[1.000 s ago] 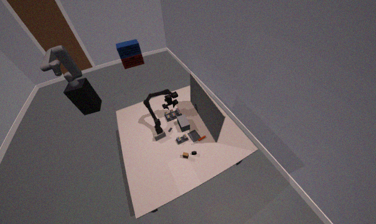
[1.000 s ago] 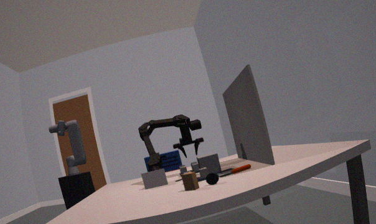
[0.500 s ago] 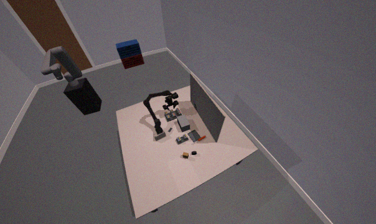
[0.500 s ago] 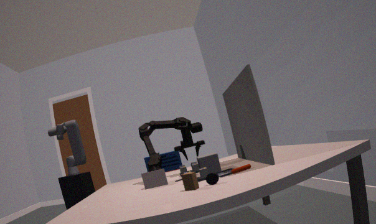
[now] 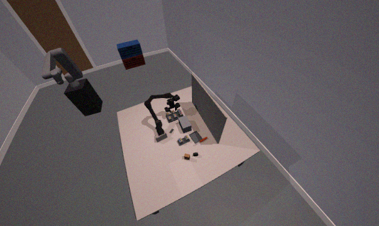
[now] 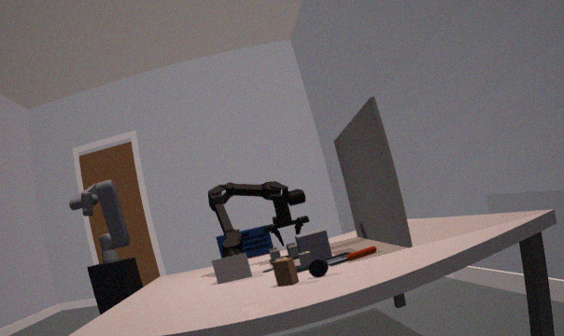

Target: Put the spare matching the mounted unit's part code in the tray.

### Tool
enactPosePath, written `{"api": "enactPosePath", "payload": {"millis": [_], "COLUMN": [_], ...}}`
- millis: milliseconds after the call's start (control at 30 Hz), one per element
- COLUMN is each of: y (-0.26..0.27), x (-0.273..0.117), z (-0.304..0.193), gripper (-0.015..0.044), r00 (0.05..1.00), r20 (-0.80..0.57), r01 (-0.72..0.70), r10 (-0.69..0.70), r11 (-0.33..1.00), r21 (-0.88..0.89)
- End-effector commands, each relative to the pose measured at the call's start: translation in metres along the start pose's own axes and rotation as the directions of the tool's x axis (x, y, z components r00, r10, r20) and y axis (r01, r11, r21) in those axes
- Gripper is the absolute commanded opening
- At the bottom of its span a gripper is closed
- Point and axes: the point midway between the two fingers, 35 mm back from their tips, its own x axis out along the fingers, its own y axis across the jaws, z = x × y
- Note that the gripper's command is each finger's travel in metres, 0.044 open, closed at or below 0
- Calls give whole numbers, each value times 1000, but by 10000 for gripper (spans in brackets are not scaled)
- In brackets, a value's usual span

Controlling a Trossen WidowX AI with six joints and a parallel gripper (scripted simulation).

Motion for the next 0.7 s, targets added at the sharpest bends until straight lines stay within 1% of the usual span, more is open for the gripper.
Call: {"api": "enactPosePath", "payload": {"millis": [0, 667], "y": [0, 2], "x": [7, 39], "z": [0, 1], "gripper": [300, 300], "r00": [1000, 1000], "r20": [-3, 3], "r01": [0, 0], "r10": [0, 0], "r11": [1000, 1000], "r21": [2, 2]}}
